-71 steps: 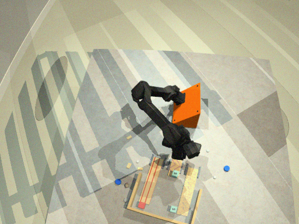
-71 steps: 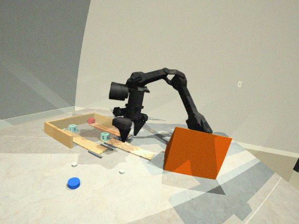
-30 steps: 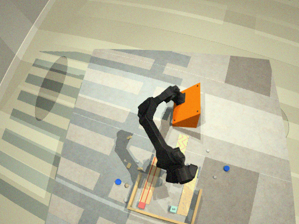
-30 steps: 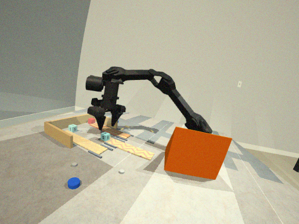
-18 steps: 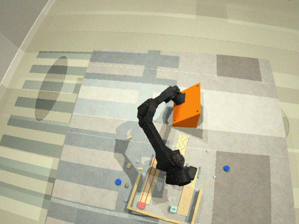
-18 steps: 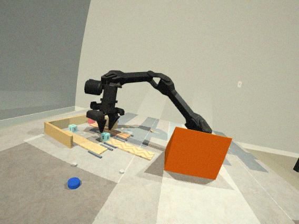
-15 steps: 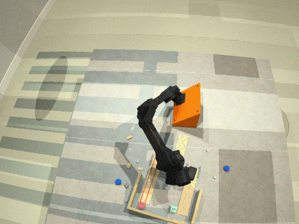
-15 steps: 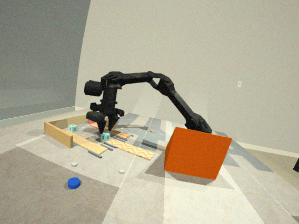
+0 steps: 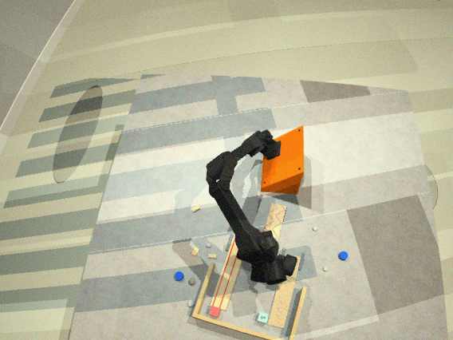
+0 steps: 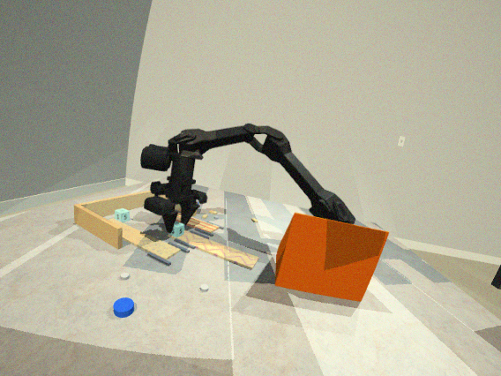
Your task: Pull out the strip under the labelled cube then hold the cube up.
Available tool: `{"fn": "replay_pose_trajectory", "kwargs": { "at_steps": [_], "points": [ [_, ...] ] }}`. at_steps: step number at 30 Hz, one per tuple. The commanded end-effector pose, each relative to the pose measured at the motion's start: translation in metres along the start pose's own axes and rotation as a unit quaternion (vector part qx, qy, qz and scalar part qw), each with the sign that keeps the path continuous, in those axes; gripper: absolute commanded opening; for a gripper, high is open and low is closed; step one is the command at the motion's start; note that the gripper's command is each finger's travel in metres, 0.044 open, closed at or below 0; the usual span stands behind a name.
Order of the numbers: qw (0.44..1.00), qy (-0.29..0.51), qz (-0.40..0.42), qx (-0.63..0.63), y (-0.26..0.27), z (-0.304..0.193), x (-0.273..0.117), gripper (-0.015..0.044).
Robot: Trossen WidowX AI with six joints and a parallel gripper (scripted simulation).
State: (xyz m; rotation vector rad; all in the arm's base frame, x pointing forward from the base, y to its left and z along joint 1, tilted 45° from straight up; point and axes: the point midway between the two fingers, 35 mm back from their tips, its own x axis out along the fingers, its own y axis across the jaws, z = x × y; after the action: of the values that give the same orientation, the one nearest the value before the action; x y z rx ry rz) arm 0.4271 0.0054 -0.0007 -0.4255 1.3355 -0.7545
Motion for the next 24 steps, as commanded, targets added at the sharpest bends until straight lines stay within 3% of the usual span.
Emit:
{"fn": "replay_pose_trajectory", "kwargs": {
  "at_steps": [1,4,8,16,20,24],
  "points": [
    [1.0,0.0,-0.003,-0.003,0.0,-0.001,0.007,0.025],
    [1.0,0.0,-0.003,-0.003,0.0,-0.001,0.007,0.025],
    [1.0,0.001,-0.001,0.0,-0.001,0.0,0.005,0.0145],
    [1.0,0.001,-0.001,0.0,-0.001,0.0,0.005,0.0092],
    [1.0,0.001,-0.001,0.0,-0.001,-0.003,0.003,0.0],
    [1.0,0.001,0.0,-0.001,-0.004,-0.017,-0.009,0.0]
  ]
}}
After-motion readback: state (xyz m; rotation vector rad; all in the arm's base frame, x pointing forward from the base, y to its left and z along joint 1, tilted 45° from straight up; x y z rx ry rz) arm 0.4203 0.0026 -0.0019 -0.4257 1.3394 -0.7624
